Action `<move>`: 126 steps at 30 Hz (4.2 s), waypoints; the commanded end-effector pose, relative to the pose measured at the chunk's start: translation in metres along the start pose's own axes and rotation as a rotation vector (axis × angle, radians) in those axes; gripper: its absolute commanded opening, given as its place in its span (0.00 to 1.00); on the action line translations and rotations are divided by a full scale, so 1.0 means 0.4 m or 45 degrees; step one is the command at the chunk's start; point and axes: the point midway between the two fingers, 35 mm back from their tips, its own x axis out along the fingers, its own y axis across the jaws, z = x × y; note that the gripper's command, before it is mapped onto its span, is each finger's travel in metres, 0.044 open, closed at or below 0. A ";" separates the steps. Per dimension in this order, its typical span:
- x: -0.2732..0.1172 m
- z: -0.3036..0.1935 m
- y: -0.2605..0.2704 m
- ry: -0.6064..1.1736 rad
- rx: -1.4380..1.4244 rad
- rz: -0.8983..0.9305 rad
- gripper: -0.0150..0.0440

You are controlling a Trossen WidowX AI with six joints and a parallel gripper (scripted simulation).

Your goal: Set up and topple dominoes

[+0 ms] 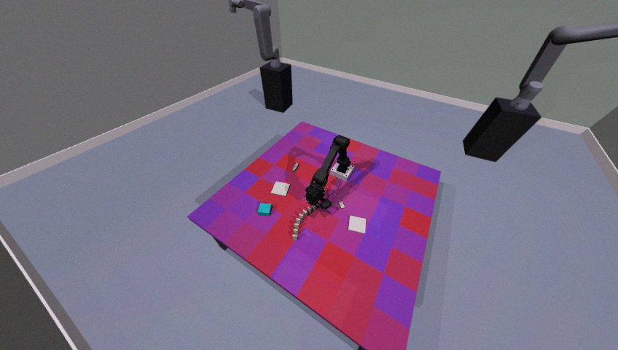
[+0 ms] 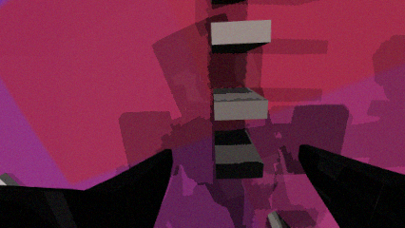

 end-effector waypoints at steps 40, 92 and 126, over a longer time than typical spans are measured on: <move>-0.062 -0.321 0.280 0.004 -1.486 0.020 1.00; -0.056 -0.319 0.280 0.004 -1.486 0.020 0.44; -0.333 -0.405 0.316 0.018 0.005 0.016 0.44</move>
